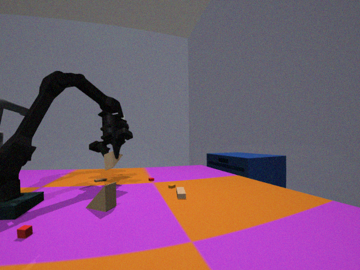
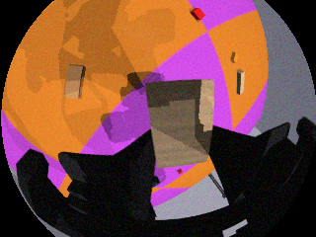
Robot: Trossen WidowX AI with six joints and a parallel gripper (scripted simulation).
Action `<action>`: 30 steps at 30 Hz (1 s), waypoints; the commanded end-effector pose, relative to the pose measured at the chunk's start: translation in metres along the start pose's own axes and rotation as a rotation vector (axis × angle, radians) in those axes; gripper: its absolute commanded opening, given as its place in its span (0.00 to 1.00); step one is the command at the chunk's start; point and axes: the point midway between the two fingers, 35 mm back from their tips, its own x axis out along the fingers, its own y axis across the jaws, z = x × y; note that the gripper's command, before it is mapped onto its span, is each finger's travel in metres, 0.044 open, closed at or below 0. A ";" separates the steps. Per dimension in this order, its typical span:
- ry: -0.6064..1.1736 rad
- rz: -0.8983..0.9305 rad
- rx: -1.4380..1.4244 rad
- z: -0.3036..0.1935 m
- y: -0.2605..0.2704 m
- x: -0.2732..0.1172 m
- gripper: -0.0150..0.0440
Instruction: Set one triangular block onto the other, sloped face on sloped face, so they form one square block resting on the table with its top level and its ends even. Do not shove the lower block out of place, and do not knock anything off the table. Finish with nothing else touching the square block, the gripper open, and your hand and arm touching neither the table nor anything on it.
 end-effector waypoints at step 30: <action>-0.017 0.349 1.085 -0.003 -0.007 -0.001 0.25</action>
